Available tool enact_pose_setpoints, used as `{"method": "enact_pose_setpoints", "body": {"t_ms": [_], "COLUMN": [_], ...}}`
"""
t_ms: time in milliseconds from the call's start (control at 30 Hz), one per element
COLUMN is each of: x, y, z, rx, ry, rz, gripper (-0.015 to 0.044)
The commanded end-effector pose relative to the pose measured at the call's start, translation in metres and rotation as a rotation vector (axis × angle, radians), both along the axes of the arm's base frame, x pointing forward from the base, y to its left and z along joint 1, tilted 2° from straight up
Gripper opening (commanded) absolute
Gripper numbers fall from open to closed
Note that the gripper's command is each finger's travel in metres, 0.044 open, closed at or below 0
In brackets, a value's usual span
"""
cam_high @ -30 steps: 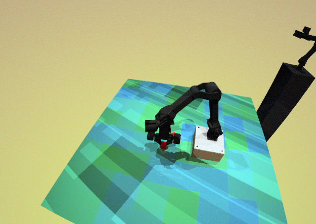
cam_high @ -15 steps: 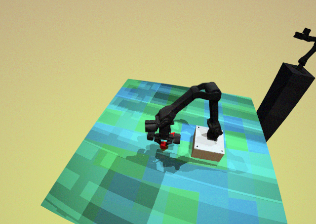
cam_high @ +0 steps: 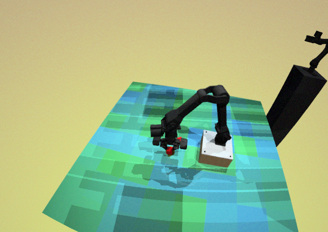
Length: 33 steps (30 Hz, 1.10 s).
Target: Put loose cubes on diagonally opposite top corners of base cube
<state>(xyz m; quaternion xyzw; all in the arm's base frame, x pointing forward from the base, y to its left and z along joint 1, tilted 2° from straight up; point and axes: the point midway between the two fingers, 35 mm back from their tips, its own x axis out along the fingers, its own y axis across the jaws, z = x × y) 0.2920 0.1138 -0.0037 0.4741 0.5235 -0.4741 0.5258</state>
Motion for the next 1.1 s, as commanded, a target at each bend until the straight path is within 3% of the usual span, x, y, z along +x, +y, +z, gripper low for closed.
{"method": "enact_pose_setpoints", "body": {"t_ms": [0,400,533,1067], "x": [0.0,0.0,0.0,0.0], "y": [0.0,0.0,0.0,0.0], "z": [-0.002,-0.002,-0.002,0.015], "rx": [0.001,0.001,0.001,0.0], "ry": [0.004,0.004,0.004,0.0], "rz": [0.001,0.001,0.001,0.0], "gripper": [0.0105,0.0105,0.0205,0.0205]}}
